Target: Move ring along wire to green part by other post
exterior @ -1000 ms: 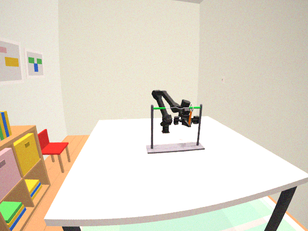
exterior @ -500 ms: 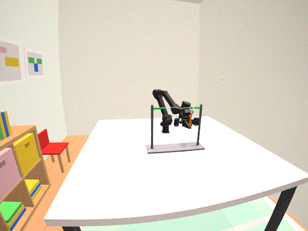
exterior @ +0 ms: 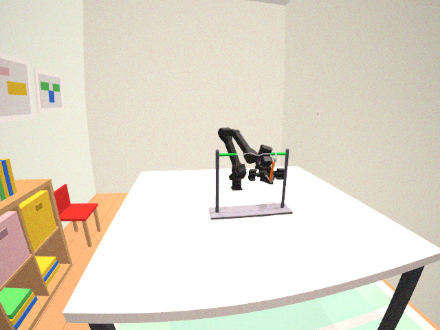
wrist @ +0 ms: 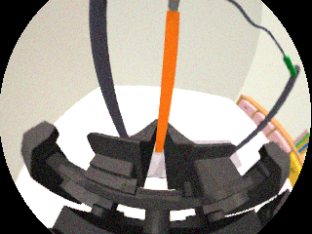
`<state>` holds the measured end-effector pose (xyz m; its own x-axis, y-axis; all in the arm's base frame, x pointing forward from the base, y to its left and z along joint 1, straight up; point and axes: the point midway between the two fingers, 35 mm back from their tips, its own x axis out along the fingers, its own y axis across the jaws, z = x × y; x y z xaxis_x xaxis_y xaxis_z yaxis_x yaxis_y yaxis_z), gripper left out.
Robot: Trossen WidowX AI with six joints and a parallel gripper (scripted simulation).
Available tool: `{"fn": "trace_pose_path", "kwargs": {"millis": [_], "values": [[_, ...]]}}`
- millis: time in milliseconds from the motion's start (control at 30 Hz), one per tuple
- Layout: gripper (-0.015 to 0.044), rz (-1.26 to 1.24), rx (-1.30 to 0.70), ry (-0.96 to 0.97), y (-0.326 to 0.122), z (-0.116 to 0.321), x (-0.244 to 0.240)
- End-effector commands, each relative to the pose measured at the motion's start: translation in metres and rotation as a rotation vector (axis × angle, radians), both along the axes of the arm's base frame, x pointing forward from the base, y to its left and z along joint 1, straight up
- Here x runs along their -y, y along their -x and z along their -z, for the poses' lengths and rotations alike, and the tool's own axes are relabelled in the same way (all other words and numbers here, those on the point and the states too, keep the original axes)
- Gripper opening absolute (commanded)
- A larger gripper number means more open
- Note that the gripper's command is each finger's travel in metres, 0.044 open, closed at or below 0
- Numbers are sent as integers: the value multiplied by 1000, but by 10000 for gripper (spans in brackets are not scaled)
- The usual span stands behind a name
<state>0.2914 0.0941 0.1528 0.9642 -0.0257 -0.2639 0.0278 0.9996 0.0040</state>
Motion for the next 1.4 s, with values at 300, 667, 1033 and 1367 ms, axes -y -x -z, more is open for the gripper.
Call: {"fn": "trace_pose_path", "kwargs": {"millis": [300, 667, 1033, 1367], "values": [[86, 0, 0, 0, 0, 0, 0], [160, 2, -4, -3, 18, -5, -2], [160, 5, -4, -5, 45, -12, -2], [160, 5, -4, -5, 49, -13, -1]]}}
